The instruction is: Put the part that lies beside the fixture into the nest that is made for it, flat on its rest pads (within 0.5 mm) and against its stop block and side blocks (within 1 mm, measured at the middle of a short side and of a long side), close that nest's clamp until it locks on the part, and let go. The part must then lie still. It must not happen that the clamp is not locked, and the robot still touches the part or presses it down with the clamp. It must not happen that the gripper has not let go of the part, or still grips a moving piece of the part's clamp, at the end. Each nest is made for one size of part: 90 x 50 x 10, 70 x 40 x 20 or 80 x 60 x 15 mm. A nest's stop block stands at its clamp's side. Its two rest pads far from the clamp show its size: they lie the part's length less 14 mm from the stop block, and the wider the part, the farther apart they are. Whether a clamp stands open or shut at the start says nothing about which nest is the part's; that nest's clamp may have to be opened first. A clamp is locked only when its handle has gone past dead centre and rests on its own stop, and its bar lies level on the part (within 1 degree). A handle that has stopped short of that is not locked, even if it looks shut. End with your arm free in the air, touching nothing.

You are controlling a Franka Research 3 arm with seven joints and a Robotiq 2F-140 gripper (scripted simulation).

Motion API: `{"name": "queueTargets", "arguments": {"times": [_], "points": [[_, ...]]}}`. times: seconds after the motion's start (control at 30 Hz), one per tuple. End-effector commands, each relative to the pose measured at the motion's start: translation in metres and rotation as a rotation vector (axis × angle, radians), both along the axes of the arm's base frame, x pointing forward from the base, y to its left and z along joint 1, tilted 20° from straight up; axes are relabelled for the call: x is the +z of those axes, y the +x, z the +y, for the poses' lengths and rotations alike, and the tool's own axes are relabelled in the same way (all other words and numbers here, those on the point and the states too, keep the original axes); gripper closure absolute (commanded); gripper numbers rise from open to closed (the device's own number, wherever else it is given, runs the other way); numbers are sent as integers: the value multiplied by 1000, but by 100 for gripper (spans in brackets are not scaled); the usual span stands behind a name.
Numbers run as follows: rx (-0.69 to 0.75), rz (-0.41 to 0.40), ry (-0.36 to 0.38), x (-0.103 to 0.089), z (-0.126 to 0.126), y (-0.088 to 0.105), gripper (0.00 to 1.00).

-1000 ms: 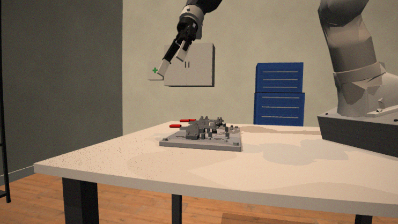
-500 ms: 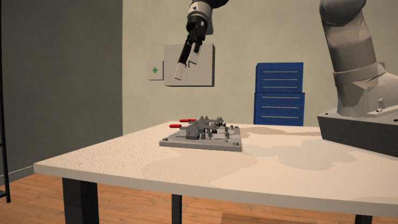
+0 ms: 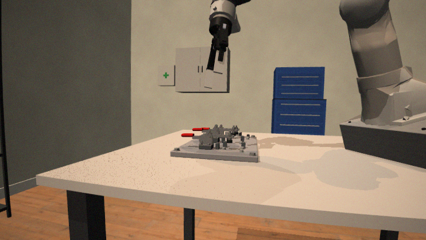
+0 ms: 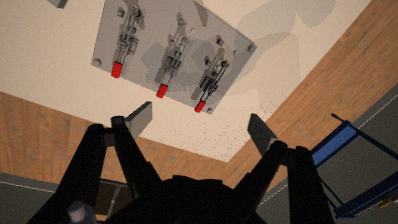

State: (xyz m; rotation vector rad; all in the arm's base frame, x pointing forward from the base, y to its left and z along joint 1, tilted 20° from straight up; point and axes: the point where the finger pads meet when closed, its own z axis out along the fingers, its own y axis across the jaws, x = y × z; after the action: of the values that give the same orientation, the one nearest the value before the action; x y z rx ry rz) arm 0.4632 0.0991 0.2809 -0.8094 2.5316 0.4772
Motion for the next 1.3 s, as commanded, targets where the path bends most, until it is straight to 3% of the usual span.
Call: {"name": "queueTargets", "arguments": {"times": [0.0, 0.07, 0.13, 0.33, 0.37, 1.23, 1.27], "points": [[-121, 66, 5, -4, -5, -4, 0], [-121, 66, 5, -4, -5, -4, 0], [-200, 101, -30, -14, -16, -17, 0], [-202, 102, -31, -15, -16, -18, 0], [-273, 127, -62, -24, -27, -29, 0], [-273, 127, -62, -24, -27, -29, 0], [-331, 145, -87, -31, -36, -38, 0]]}}
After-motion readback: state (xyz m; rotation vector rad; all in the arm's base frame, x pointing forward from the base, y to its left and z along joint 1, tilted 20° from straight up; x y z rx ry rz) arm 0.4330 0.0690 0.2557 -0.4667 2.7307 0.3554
